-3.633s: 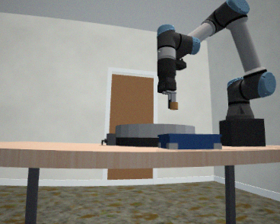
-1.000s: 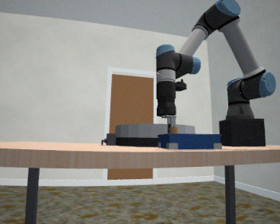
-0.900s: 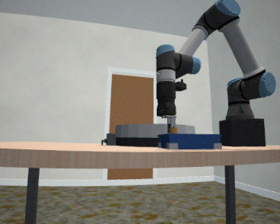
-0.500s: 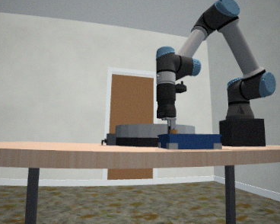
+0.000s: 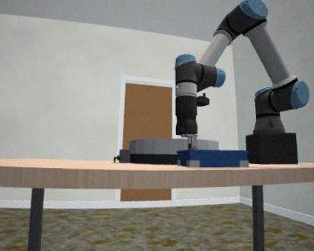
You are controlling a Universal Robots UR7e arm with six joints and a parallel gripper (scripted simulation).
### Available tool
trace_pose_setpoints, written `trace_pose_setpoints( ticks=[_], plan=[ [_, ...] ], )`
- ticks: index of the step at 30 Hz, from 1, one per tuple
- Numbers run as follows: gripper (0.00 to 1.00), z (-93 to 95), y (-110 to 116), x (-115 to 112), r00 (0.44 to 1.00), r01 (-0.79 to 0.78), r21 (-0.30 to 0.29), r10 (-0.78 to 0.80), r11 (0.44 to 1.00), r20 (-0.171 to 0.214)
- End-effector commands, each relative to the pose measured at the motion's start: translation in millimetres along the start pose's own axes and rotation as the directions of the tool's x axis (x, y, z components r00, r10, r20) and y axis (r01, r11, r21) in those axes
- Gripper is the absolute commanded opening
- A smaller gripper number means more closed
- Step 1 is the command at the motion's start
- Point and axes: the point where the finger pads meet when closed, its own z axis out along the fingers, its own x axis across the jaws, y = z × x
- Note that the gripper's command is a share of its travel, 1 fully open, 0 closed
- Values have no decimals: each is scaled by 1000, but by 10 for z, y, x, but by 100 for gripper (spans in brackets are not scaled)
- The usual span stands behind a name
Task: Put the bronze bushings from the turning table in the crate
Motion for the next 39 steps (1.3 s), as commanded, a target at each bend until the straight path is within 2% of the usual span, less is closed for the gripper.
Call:
trace_pose_setpoints(
  ticks=[1, 5, 10, 22, 27, 39],
  plan=[
    [0, -2, 8, -1, 1000, 0, -2, 0, 1000, 0],
    [0, -2, 8, -1, 1000, 0, -2, 0, 1000, 0],
    [0, 84, 9, -1, 1000, 0, -3, 0, 1000, 0],
    [0, 84, 9, -1, 1000, 0, -3, 0, 1000, 0],
    [0, 169, 10, -1, 1000, 0, -3, 0, 1000, 0],
    [0, 169, 10, -1, 1000, 0, -3, 0, 1000, 0]
  ],
)
